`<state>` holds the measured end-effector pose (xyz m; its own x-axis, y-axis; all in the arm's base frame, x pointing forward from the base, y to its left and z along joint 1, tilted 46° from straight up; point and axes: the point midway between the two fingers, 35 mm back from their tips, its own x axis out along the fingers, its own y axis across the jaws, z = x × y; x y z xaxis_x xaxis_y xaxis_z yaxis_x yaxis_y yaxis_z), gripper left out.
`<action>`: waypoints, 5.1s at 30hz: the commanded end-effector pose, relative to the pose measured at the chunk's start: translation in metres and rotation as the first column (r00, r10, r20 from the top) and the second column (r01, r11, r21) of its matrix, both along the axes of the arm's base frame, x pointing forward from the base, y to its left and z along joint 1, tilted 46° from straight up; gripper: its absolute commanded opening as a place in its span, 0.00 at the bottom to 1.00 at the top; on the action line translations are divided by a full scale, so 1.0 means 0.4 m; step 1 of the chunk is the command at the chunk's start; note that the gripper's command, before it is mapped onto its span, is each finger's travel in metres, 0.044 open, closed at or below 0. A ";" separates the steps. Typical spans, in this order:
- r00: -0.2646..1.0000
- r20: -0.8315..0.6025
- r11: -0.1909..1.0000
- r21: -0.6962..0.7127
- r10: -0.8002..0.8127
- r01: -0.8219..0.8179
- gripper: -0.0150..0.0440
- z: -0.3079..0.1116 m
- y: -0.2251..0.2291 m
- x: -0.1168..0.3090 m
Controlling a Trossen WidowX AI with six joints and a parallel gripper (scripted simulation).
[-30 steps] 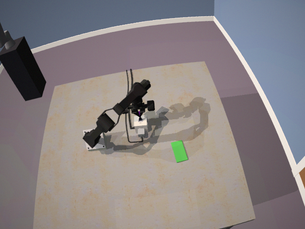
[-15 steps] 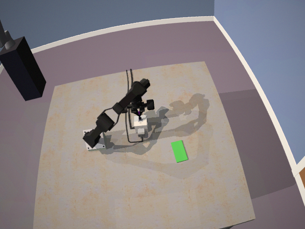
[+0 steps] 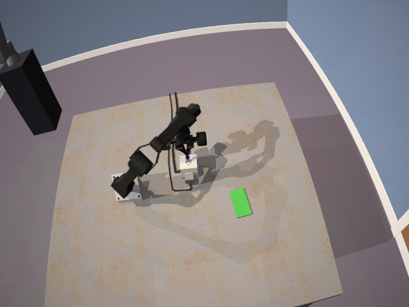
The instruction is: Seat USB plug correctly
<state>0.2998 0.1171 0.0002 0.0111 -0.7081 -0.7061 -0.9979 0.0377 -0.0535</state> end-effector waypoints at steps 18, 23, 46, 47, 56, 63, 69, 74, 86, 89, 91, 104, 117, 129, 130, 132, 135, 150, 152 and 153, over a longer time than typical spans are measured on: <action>1.000 0.015 1.000 0.004 -0.015 0.015 0.25 0.020 0.021 0.002; 0.994 0.078 0.997 0.006 -0.077 0.077 0.25 0.019 0.019 0.001; 0.752 0.465 0.876 0.133 -0.468 0.463 0.25 0.018 0.018 0.000; 0.734 0.479 0.867 0.141 -0.482 0.477 0.25 0.018 0.018 0.000; 0.555 0.585 0.778 0.233 -0.591 0.583 0.25 0.018 0.018 0.000; 0.394 0.645 0.698 0.314 -0.654 0.644 0.25 0.018 0.018 0.000; 0.246 0.680 0.624 0.389 -0.691 0.678 0.25 0.018 0.018 0.000; 0.117 0.696 0.560 0.453 -0.709 0.694 0.25 0.018 0.018 0.000; -0.195 0.684 0.404 0.609 -0.703 0.683 0.25 0.018 0.018 0.000; -0.272 0.671 0.366 0.647 -0.690 0.669 0.25 0.018 0.018 0.000; -0.322 0.659 0.341 0.672 -0.680 0.658 0.25 0.018 0.018 0.000; -0.619 0.543 0.192 0.819 -0.568 0.541 0.25 0.018 0.018 0.000; -0.846 0.363 0.079 0.929 -0.392 0.362 0.25 0.018 0.018 0.000; -0.969 0.158 0.017 0.987 -0.190 0.158 0.25 0.018 0.018 0.000; -0.975 0.140 0.014 0.990 -0.172 0.140 0.25 0.018 0.018 0.000; -0.985 0.104 0.009 0.995 -0.135 0.103 0.25 0.018 0.018 0.000; -0.996 0.049 0.004 0.999 -0.080 0.048 0.25 0.018 0.018 0.000; -1.000 -0.016 0.002 1.000 -0.016 -0.016 0.25 0.018 0.018 0.000; -1.000 -0.016 0.002 1.000 -0.017 -0.016 0.25 0.018 0.018 0.000; -1.000 -0.014 0.002 1.000 -0.020 -0.014 0.25 0.019 0.019 0.001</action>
<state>0.3004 0.1247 0.0080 0.0134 -0.7071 -0.7070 0.9982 -0.0322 0.0511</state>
